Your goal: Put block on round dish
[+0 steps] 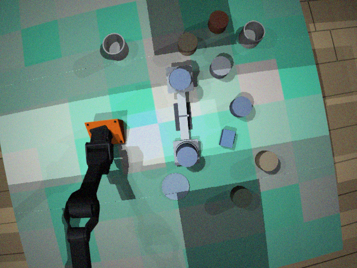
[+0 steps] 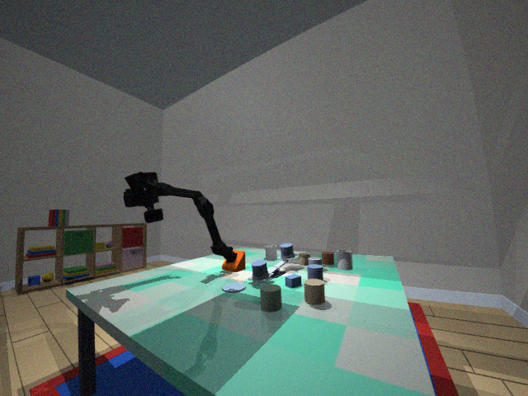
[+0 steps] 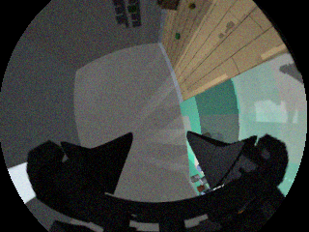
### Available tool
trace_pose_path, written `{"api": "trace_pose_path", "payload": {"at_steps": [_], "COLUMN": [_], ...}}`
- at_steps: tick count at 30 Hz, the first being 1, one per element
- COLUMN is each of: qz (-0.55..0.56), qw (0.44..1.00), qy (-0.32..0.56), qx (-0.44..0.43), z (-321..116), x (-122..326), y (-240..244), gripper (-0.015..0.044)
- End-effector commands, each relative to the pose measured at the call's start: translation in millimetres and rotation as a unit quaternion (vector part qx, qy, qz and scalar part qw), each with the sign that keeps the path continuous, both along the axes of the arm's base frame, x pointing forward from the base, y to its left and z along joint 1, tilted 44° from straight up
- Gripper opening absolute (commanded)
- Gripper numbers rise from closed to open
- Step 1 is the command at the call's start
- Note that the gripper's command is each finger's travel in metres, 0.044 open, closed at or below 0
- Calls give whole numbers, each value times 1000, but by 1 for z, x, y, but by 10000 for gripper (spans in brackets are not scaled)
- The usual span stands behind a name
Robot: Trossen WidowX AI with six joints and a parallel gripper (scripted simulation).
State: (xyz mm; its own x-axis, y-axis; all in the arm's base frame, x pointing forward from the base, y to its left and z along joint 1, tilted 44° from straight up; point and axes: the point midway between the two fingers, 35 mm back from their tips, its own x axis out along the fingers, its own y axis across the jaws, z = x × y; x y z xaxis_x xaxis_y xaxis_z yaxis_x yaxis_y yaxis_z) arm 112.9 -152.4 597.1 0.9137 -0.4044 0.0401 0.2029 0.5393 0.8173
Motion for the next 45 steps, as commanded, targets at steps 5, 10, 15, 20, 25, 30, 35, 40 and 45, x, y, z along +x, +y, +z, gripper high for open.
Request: {"api": "trace_pose_path", "payload": {"at_steps": [5,10,15,20,25,30,35,40,45], "qz": [1,4,8,17,25,32,44,55,77], "qw": [1000,999,996,991,985,978,971,963,954], "qy": [-8,-23,-32,-33,-27,-13,10,38,75], "qx": [14,48,86,127,166,204,234,261,278], "z": [-3,-13,-26,-41,-59,-80,-101,-125,-151], "x": [2,10,20,35,53,73,94,116,138], "y": [-5,-18,-31,-44,-54,-61,-62,-58,-48], "gripper": [440,440,440,440,440,440,440,440,440]}}
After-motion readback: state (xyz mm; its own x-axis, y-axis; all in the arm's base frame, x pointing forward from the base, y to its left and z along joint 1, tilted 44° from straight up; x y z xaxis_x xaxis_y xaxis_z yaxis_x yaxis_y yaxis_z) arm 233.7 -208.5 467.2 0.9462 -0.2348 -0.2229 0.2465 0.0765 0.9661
